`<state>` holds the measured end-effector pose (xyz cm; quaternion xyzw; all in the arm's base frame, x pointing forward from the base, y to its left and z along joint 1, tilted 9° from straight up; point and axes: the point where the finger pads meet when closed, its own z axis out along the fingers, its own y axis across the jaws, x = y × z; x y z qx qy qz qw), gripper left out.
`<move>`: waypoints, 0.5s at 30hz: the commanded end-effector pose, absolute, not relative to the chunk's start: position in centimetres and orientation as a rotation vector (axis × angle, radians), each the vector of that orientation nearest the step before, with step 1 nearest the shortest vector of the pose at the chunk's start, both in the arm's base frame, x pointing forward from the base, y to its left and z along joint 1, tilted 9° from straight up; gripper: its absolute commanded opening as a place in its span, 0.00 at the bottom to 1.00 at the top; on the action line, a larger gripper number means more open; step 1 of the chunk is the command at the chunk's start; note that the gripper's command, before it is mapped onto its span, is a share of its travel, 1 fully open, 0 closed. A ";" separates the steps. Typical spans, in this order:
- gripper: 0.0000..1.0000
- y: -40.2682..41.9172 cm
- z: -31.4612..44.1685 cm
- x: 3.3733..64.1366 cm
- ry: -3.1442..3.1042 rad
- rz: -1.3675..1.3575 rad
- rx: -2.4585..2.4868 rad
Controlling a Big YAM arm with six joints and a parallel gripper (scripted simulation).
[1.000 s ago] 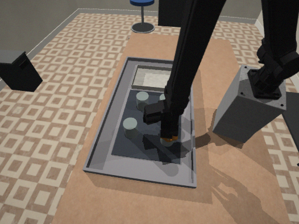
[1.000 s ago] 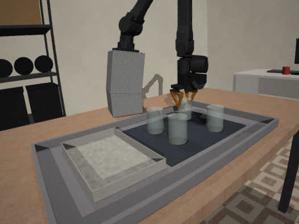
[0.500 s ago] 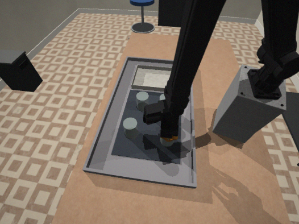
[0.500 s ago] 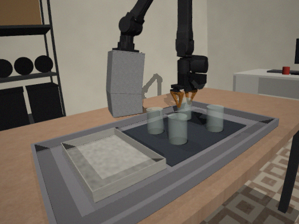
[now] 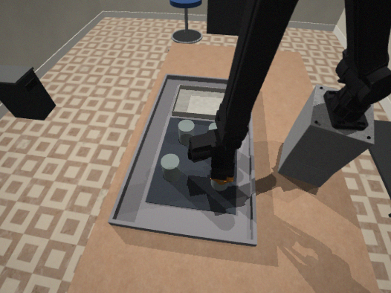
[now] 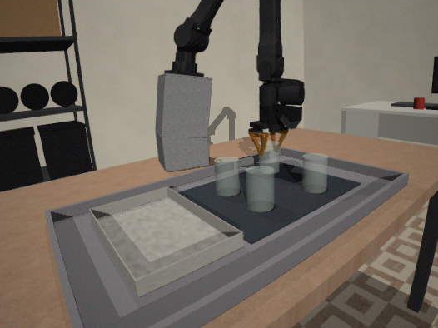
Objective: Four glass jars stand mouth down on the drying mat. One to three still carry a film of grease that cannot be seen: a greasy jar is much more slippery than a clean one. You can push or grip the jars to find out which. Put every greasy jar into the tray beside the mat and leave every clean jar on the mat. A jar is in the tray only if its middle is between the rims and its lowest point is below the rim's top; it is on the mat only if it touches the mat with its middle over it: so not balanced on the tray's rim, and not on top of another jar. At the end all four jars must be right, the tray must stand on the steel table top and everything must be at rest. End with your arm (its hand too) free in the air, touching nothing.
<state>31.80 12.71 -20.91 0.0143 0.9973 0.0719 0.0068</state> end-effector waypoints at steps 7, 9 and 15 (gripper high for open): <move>0.00 12.8 -17.3 32.7 3.087 0.235 0.038; 0.00 12.8 -16.8 32.7 3.087 0.235 0.038; 0.00 12.6 -15.7 32.6 3.087 0.236 0.038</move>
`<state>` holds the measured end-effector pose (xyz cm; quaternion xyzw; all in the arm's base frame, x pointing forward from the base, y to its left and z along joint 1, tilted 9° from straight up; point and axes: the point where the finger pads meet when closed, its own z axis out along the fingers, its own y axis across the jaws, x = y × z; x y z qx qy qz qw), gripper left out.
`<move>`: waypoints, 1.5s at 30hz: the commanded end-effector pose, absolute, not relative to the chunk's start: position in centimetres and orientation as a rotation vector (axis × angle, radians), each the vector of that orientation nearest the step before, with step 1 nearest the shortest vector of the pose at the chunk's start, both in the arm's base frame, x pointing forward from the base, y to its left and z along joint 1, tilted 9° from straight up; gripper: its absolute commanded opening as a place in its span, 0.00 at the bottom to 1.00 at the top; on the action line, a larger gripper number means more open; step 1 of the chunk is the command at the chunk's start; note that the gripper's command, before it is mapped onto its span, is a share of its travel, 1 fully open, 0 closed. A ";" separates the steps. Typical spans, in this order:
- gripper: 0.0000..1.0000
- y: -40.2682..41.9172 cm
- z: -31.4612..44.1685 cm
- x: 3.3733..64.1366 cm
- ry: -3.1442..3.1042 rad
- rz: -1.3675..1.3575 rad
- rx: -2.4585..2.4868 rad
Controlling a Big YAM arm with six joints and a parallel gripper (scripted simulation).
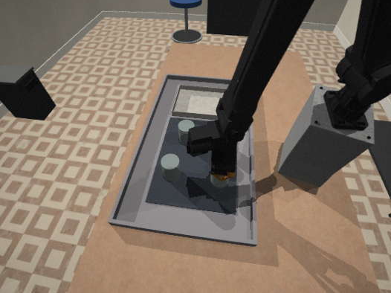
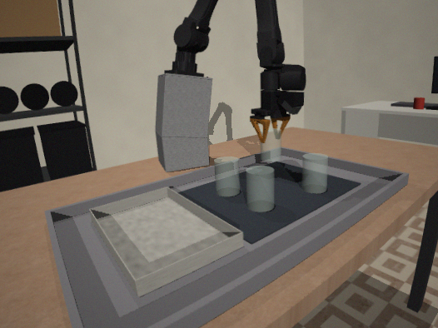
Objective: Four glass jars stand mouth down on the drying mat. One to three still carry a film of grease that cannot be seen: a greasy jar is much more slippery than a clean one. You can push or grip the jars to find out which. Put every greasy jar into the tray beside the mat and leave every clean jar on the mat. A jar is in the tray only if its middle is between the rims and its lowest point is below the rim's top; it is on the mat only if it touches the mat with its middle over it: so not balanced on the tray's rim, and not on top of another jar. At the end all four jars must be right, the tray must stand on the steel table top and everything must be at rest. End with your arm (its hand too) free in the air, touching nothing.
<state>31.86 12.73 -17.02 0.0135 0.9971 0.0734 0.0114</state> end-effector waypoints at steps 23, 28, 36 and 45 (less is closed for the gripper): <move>0.00 11.8 -10.3 32.4 3.087 0.236 0.038; 0.00 11.6 -9.0 32.3 3.087 0.236 0.038; 0.00 11.3 -7.4 32.2 3.087 0.236 0.038; 0.00 10.2 -6.5 32.4 3.087 0.236 0.038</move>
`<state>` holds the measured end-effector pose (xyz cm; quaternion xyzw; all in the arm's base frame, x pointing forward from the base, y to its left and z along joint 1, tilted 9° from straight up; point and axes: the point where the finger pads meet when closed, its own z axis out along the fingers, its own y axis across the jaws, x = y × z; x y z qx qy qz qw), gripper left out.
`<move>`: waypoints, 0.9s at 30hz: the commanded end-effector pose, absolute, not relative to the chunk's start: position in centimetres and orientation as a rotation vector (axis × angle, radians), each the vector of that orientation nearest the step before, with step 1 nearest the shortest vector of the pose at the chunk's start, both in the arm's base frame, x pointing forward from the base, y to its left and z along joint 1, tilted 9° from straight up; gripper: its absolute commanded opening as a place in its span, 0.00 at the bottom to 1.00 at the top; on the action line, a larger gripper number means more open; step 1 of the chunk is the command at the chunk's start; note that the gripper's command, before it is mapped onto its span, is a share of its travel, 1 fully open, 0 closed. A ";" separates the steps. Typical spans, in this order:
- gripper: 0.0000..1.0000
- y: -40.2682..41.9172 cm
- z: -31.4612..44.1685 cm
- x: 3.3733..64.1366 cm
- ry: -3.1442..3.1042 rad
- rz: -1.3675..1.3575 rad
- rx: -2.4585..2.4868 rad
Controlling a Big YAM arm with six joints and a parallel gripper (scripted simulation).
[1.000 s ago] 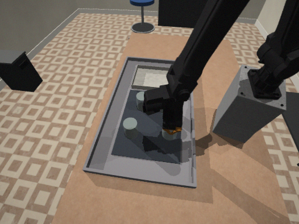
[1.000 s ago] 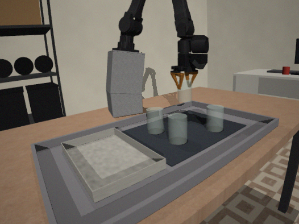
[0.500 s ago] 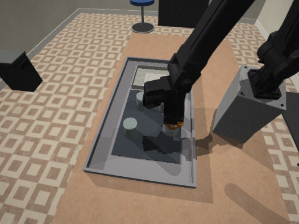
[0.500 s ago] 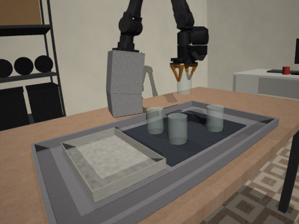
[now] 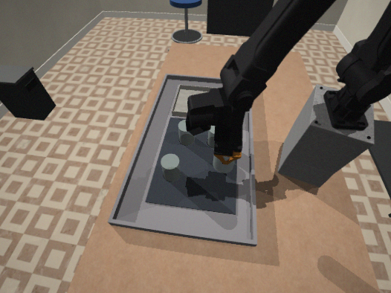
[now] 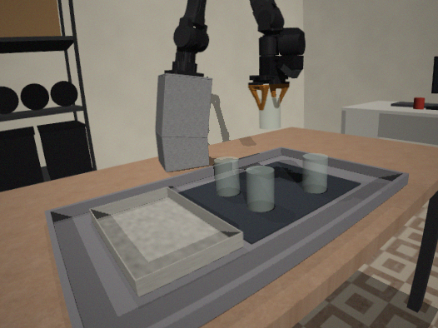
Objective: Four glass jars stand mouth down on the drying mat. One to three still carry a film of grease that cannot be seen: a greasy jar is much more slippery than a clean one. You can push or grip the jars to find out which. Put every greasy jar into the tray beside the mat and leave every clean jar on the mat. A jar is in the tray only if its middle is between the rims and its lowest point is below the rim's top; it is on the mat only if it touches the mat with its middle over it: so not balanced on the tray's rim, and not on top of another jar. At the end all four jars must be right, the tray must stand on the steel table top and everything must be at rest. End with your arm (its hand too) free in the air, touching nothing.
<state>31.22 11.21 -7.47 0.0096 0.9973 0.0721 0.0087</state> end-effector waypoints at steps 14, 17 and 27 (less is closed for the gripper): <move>0.00 6.3 -7.1 33.1 3.087 0.236 0.038; 0.00 5.4 -7.2 33.3 3.087 0.236 0.038; 0.00 2.8 -7.6 33.8 3.087 0.236 0.038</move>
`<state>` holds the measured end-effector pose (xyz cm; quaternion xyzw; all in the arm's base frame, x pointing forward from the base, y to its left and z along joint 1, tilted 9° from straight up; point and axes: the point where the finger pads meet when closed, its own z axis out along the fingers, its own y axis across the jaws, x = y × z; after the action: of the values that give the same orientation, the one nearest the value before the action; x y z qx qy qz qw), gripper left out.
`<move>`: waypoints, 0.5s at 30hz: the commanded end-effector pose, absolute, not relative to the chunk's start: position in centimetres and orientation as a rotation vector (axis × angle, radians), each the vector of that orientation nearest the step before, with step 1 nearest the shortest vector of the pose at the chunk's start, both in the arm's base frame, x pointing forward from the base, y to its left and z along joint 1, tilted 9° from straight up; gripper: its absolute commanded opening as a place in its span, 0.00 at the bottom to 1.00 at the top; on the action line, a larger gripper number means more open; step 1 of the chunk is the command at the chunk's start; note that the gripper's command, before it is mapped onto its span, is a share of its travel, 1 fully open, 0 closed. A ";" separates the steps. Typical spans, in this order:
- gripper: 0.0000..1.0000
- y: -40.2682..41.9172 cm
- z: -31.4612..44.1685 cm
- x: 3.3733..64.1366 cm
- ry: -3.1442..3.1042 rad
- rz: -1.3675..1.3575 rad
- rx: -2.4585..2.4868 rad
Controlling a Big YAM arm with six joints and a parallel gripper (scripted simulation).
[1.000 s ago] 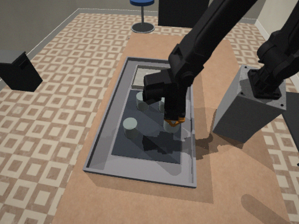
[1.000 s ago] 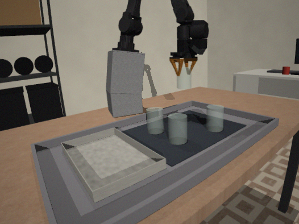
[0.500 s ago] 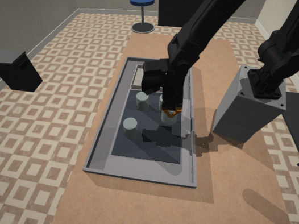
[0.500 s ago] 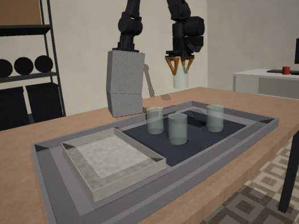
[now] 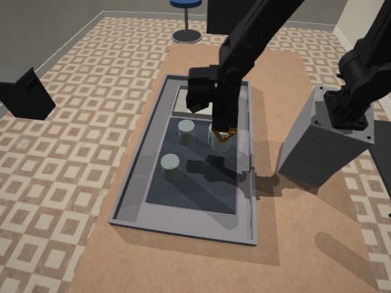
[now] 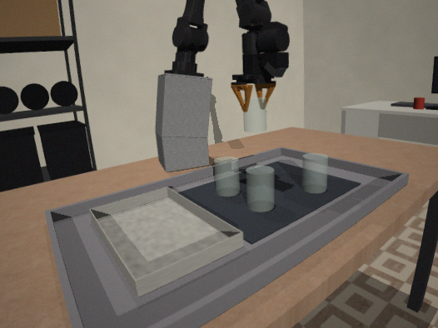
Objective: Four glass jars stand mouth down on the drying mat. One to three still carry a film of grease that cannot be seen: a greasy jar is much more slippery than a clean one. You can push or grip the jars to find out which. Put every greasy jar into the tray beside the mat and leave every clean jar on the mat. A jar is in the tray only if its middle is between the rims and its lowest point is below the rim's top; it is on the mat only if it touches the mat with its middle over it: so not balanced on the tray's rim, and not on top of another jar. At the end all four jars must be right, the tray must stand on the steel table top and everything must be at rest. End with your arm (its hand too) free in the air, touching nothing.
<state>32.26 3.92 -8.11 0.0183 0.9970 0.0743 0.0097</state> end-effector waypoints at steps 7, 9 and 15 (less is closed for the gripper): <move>0.00 0.5 -7.9 34.2 3.087 0.236 0.038; 0.00 -0.1 -8.0 34.4 3.087 0.236 0.038; 0.00 -1.4 -8.2 34.6 3.087 0.236 0.038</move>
<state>32.71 -0.25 -8.83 0.0197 0.9969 0.0754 0.0061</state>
